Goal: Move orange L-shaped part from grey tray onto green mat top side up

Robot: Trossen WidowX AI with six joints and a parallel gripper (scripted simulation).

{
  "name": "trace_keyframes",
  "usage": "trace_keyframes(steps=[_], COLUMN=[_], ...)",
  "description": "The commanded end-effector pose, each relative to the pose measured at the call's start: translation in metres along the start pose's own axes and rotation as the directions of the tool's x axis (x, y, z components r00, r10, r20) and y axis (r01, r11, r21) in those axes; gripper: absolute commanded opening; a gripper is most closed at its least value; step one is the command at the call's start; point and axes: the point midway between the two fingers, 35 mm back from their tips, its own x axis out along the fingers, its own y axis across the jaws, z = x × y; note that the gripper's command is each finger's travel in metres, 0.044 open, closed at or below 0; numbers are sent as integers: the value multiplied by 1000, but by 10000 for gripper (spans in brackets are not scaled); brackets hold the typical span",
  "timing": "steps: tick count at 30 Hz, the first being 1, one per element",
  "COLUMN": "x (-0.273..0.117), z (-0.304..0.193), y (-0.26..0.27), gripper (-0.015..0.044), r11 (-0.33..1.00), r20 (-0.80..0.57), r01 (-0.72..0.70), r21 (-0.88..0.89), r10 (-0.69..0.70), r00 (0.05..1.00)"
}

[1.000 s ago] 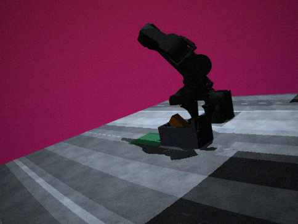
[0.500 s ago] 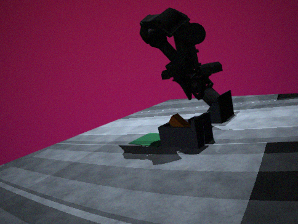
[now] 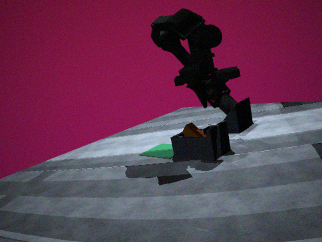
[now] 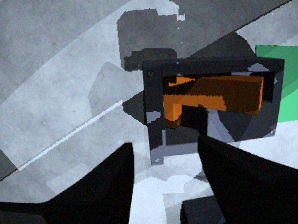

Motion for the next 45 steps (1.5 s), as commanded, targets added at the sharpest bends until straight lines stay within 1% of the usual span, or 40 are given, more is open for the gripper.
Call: trace_keyframes(steps=[1,7,8,11,14,17,20,23,24,25,26,40,45], x=[0,0,0,-1,-2,-3,-3,-4,-4,-4,-4,-4,10], z=[0,0,0,2,5,8,9,10,10,10,10,10,11], y=[0,0,-1,-8,-22,-38,-55,-71,-75,-78,-79,-79,-79], gripper=[180,180,206,280,280,280,280,280,280,280,280,280,280], r11=[1000,1000,1000,986,902,719,461,156,69,16,-1,-1,-1], r20=[2,2,1,1,0,-1,-2,-3,-3,-3,-3,-3,-3], r01=[-1,-1,-1,-2,-2,0,1,3,3,3,3,3,3], r21=[-1,-1,16,168,433,696,887,988,998,1000,1000,1000,1000], r10=[1,1,1,1,2,1,0,-2,-2,-3,-3,-3,-3], r00=[1000,1000,1000,1000,1000,1000,1000,1000,1000,1000,1000,1000,1000])
